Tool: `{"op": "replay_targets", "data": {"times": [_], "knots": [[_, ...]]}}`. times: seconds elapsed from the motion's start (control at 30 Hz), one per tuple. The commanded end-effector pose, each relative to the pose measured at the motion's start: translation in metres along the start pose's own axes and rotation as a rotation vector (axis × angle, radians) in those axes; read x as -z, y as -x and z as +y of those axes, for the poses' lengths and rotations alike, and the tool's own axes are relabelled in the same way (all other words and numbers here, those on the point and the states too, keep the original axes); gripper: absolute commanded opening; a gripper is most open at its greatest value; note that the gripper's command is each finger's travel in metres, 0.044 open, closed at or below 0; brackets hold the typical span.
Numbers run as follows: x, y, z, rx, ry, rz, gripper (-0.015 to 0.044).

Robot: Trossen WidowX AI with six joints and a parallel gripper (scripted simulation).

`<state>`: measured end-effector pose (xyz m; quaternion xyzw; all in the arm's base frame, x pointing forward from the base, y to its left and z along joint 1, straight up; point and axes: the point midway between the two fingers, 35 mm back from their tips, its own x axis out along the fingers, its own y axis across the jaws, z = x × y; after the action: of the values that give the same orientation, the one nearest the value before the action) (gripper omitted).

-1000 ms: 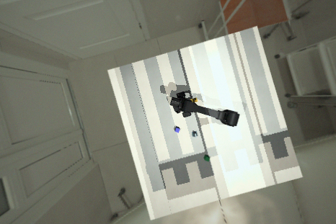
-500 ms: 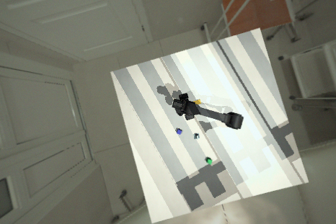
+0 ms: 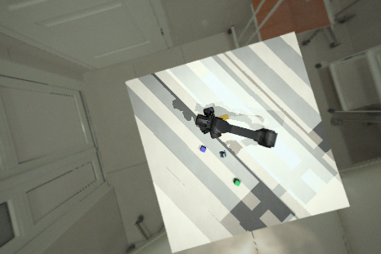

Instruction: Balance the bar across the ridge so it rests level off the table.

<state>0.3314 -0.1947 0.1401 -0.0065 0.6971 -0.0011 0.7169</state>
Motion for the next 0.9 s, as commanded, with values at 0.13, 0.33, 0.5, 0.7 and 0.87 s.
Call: {"op": "replay_targets", "data": {"times": [0.13,0.33,0.5,0.7,0.87], "knots": [[-0.010,0.002,0.030,0.002,-0.008,0.002,0.0000],[-0.016,0.002,0.053,0.000,-0.017,0.001,0.0000],[-0.020,0.002,0.073,-0.001,-0.024,0.001,0.0000],[-0.024,0.002,0.097,-0.003,-0.034,0.001,0.0000],[-0.025,0.003,0.116,-0.005,-0.042,0.001,0.0000]]}}
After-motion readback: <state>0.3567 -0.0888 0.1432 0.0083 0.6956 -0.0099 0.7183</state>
